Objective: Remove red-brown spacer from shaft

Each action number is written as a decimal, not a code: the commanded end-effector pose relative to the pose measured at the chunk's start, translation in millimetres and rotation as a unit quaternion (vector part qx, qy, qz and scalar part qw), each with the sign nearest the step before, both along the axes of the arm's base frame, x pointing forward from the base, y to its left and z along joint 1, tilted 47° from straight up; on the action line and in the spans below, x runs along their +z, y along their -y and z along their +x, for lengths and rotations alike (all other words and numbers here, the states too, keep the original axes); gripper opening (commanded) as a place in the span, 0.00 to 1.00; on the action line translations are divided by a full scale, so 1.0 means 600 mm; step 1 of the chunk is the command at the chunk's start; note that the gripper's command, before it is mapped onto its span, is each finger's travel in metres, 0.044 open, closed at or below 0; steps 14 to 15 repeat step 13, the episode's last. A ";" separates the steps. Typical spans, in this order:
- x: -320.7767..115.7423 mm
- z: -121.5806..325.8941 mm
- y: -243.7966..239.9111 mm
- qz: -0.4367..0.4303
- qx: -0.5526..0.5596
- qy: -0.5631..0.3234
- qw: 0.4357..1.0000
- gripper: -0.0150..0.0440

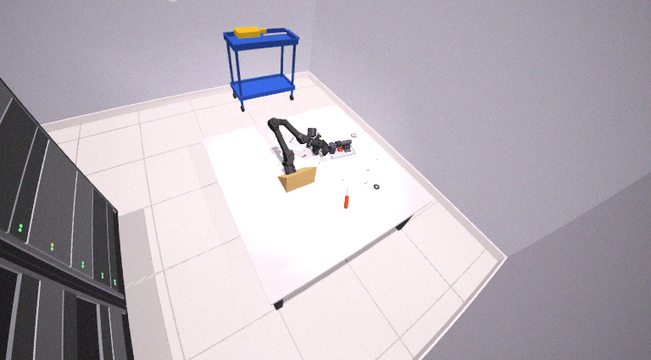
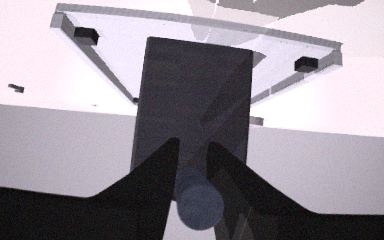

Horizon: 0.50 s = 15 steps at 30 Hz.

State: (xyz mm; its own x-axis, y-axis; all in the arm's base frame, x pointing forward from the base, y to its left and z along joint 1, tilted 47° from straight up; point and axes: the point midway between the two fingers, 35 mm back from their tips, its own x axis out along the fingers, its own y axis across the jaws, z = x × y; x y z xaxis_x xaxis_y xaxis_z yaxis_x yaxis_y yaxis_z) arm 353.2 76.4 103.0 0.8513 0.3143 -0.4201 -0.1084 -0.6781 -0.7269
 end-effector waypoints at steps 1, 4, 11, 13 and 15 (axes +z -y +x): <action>0.000 0.000 0.000 0.000 0.000 0.000 1.000 0.30; 0.000 0.000 0.000 0.000 0.000 0.000 1.000 0.43; 0.000 0.000 0.000 0.000 0.000 0.000 1.000 0.74; 0.001 -0.002 0.001 0.000 0.000 0.000 1.000 0.83; 0.001 -0.002 0.001 0.000 0.000 0.000 1.000 0.83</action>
